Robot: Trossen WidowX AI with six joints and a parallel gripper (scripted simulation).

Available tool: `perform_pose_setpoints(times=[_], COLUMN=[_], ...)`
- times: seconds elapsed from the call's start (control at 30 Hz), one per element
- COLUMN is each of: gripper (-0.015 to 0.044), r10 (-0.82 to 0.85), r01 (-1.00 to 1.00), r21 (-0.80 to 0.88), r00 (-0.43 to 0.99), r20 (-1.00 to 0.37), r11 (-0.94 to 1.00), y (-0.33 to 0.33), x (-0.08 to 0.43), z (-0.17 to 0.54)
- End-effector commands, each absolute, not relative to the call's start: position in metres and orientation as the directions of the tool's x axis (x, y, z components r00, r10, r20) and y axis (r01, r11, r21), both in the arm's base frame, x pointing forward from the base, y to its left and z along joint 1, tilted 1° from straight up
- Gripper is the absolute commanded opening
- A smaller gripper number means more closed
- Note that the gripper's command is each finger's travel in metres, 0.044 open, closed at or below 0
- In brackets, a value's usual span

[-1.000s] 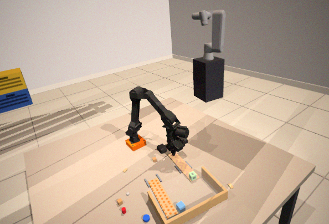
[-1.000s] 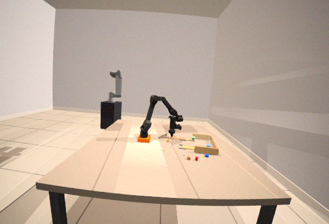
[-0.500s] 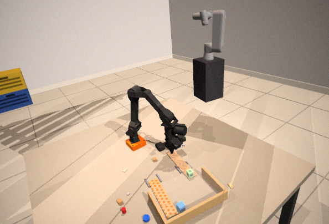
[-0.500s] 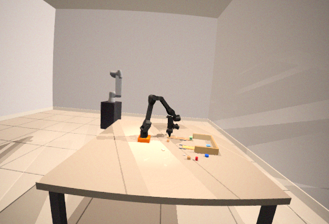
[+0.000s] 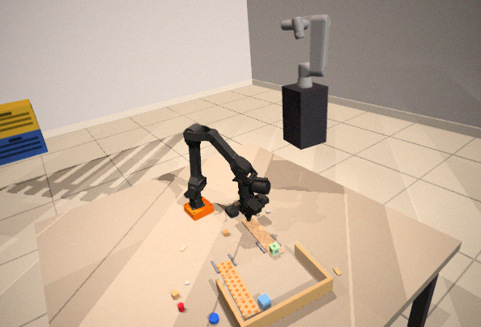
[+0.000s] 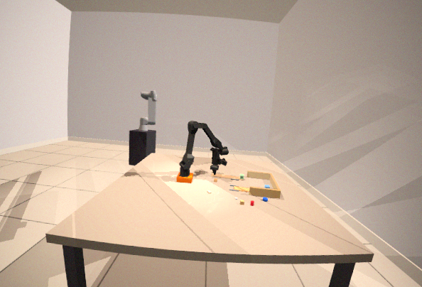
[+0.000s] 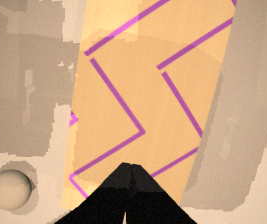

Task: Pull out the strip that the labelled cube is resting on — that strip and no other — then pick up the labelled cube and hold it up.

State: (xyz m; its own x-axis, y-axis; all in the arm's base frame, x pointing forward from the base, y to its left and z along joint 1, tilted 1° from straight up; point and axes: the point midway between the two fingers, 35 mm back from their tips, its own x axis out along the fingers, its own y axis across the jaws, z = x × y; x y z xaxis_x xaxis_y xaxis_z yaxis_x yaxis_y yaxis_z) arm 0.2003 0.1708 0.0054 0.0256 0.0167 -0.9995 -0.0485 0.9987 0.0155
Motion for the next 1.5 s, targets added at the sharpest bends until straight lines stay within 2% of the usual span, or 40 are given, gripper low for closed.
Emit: perform_pose_setpoints(times=[0.0, 0.13, 0.3, 0.43, 0.6, 1.0, 1.47], gripper=[0.0000, 0.0000, 0.0000, 0.0000, 0.0131, 0.0440, 0.0440], r10=[0.008, 0.008, 0.009, 0.009, 0.009, 0.008, 0.008], r01=[-0.051, -0.051, -0.051, -0.051, 0.037, 0.039, 0.039], r21=[0.008, 0.008, 0.009, 0.008, 0.009, 0.009, 0.008], r00=[0.003, 0.003, 0.005, 0.004, 0.006, 0.010, 0.014], r20=[-1.000, -1.000, -1.000, -1.000, -1.000, -1.000, -1.000], r11=[0.999, 0.999, 0.999, 0.999, 0.999, 0.999, 0.999], y=[0.168, 0.168, 0.171, 0.171, 0.171, 0.169, 0.168], x=[0.188, 0.187, 0.196, 0.196, 0.220, 0.262, 0.312], z=[0.001, 0.001, 0.044, 0.047, 0.047, 0.050, 0.055])
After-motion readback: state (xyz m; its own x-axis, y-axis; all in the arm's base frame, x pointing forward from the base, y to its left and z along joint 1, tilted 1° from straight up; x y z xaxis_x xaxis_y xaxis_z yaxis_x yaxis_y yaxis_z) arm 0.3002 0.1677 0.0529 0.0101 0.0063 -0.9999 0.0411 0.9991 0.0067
